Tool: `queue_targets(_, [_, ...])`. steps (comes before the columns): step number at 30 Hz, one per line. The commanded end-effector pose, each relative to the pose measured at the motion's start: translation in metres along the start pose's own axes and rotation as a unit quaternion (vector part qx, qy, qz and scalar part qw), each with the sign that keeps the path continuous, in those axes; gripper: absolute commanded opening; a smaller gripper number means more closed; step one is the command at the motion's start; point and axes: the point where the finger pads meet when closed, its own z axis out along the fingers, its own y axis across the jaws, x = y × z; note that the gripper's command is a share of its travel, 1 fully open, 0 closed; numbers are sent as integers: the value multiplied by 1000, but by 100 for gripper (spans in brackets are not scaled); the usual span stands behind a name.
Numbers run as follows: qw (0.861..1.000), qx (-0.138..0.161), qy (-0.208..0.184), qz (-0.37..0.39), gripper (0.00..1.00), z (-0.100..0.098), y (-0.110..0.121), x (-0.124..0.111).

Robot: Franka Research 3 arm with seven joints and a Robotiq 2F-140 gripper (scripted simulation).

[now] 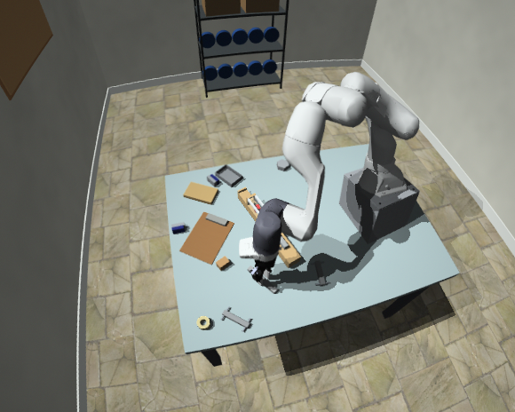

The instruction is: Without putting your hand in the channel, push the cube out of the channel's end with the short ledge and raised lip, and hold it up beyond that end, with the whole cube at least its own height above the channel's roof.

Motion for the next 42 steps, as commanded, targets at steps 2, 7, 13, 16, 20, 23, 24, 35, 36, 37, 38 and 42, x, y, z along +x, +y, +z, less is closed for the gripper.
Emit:
queue_targets(2, [1000,2,0,2,23,0,-1,0])
queue_targets(7, [1000,2,0,2,23,0,-1,0])
queue_targets(13, [1000,2,0,2,0,0,-1,0])
queue_targets(16, [1000,2,0,2,0,0,-1,0])
queue_targets(20, [1000,2,0,2,0,0,-1,0])
queue_targets(23, [1000,2,0,2,0,0,-1,0])
queue_targets(24, [1000,2,0,2,0,0,-1,0])
queue_targets(35, [1000,2,0,2,0,0,-1,0])
queue_targets(36, [1000,2,0,2,0,0,-1,0])
queue_targets(37, [1000,2,0,2,0,0,-1,0])
queue_targets(38, [1000,2,0,2,0,0,-1,0])
queue_targets(42, [1000,2,0,2,0,0,-1,0])
